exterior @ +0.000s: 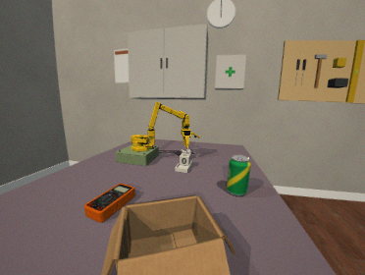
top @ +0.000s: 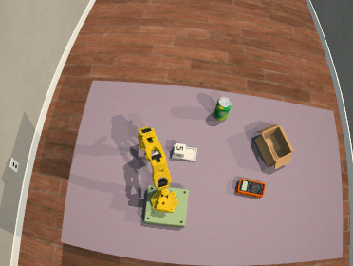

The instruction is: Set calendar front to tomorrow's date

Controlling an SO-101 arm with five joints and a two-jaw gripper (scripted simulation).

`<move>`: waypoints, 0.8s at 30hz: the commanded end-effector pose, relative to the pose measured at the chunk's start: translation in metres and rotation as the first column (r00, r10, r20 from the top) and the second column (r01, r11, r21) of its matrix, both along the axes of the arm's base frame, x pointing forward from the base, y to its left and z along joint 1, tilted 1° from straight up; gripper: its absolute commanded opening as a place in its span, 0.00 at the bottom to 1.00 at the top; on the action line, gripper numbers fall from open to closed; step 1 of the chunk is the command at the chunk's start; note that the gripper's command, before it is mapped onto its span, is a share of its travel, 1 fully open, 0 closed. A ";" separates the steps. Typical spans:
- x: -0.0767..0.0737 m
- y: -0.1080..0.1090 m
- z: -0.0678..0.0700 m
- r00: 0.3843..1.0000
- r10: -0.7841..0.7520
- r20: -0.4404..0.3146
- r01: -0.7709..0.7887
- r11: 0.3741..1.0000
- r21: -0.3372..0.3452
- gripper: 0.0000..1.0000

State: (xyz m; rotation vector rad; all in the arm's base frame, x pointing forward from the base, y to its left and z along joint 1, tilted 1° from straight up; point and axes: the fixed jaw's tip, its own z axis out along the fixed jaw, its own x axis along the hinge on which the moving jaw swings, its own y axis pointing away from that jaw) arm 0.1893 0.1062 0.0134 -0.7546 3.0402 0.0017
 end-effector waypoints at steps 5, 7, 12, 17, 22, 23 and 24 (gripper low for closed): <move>0.001 0.002 -0.003 1.000 -0.001 0.000 0.001 1.000 0.001 0.35; 0.001 0.002 -0.005 1.000 -0.001 0.000 0.001 1.000 0.001 0.35; 0.001 0.002 -0.009 1.000 -0.001 0.000 0.001 1.000 0.001 0.35; 0.002 0.003 -0.014 1.000 -0.001 0.000 0.001 1.000 0.001 0.35; 0.002 0.003 -0.022 1.000 -0.001 0.000 0.001 1.000 0.001 0.35; 0.002 0.003 -0.023 1.000 -0.001 0.000 0.001 1.000 0.001 0.35; 0.002 0.003 -0.025 1.000 -0.001 0.000 0.001 1.000 0.001 0.35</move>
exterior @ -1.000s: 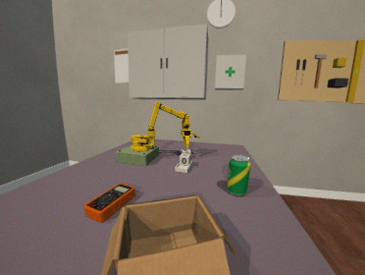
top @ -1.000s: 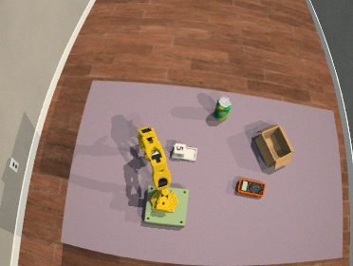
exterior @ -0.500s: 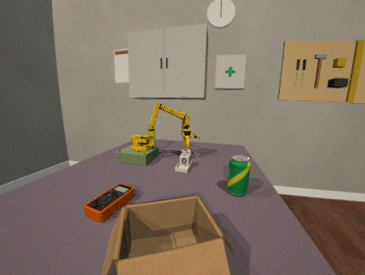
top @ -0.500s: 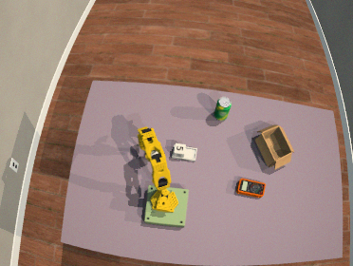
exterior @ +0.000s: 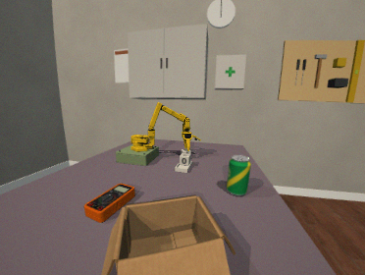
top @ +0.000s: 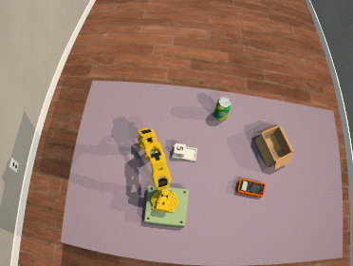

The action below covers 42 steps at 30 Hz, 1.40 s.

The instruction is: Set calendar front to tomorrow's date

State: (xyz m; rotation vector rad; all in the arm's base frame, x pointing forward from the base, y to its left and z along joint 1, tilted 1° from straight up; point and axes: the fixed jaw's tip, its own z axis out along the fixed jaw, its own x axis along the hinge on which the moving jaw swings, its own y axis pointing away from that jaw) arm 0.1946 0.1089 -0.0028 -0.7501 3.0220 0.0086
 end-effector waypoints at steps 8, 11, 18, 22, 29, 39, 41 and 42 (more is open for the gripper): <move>-0.004 0.000 -0.018 1.000 -0.001 -0.017 0.001 1.000 -0.008 0.35; -0.004 0.000 -0.021 1.000 -0.001 -0.017 0.001 1.000 -0.008 0.35; -0.004 0.000 -0.026 1.000 -0.001 -0.017 0.001 1.000 -0.008 0.35; -0.004 -0.001 -0.026 1.000 -0.001 -0.017 0.001 1.000 -0.008 0.35; -0.004 -0.001 -0.026 1.000 -0.001 -0.017 0.001 1.000 -0.008 0.35; -0.004 -0.001 -0.026 1.000 -0.001 -0.017 0.001 1.000 -0.008 0.34; -0.004 -0.001 -0.026 1.000 -0.001 -0.017 0.001 1.000 -0.008 0.34; -0.004 -0.001 -0.026 1.000 -0.001 -0.017 0.001 1.000 -0.008 0.34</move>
